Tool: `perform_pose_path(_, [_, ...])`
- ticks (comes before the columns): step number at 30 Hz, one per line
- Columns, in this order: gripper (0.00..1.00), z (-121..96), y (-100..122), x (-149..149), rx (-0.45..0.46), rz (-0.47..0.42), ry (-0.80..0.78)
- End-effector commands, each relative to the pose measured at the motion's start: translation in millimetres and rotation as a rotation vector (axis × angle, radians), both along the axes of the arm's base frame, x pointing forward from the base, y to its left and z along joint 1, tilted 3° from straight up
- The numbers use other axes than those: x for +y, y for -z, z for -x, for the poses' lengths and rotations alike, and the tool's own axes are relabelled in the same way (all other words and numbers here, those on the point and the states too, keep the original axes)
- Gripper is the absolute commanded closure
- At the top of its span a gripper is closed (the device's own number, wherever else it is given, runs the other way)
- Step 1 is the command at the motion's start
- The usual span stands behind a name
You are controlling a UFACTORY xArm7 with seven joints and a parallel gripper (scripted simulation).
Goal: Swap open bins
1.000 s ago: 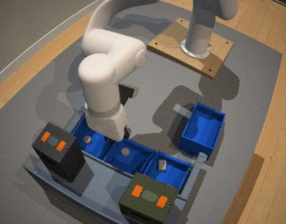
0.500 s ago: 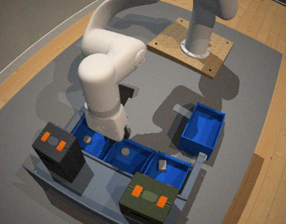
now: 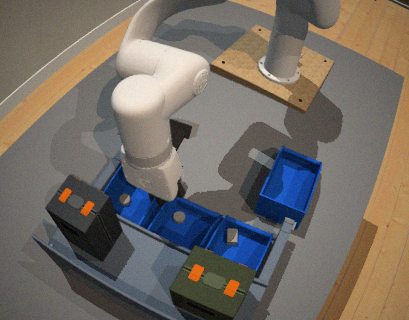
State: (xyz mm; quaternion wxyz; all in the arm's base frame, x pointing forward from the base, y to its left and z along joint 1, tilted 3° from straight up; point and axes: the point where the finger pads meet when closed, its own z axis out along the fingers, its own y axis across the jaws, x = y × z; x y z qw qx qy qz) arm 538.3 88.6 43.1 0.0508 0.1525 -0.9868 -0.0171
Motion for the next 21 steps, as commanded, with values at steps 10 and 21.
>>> perform_pose_path(10, [0.90, -2, -13, 0, -0.005, 0.000, 0.000])
perform_pose_path(21, [0.90, -3, -27, -1, -0.005, 0.000, 0.000])
